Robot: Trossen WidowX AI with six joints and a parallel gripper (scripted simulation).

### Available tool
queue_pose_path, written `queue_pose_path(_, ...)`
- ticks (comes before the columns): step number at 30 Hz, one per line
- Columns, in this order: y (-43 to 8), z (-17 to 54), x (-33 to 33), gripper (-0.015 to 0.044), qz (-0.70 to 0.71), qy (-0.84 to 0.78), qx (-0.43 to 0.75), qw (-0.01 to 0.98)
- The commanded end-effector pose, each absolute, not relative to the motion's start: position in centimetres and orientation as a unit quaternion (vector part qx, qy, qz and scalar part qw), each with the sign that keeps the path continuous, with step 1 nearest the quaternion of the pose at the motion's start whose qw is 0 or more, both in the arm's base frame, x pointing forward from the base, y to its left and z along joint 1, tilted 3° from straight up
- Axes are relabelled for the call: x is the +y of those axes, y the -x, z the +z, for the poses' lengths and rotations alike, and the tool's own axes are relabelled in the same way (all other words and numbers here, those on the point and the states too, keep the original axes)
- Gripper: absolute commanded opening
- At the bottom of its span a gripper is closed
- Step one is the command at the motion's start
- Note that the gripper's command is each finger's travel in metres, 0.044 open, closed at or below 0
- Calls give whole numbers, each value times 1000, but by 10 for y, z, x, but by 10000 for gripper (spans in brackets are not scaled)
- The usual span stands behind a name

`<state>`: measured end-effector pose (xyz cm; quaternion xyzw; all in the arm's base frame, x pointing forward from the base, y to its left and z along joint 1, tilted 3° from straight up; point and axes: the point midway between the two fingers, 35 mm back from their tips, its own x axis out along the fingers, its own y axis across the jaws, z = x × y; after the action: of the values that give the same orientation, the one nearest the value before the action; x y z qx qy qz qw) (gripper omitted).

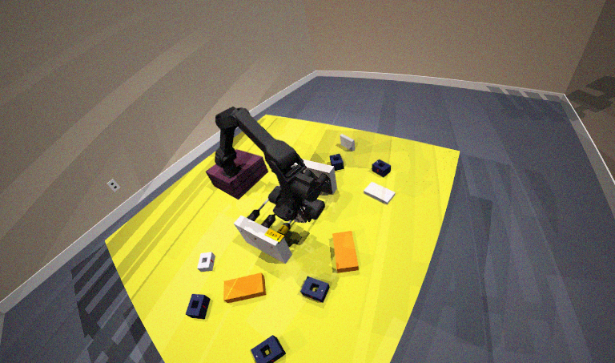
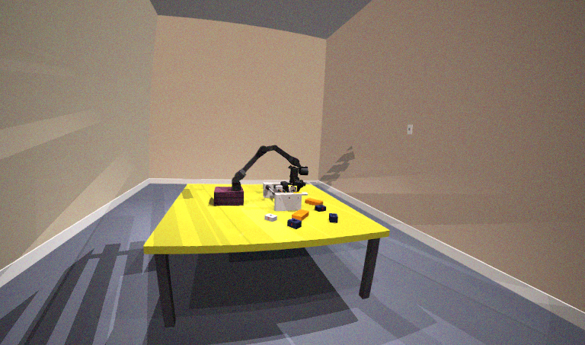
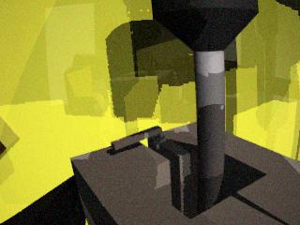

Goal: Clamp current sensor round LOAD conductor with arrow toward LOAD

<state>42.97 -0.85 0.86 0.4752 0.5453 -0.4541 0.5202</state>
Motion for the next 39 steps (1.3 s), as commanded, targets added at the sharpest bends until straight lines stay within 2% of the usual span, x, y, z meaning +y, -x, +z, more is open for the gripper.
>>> queue_pose_path(1,-433,12,-9,0,-451,-477,541,526)
queue_pose_path(39,-430,9,-8,0,-454,-475,545,520)
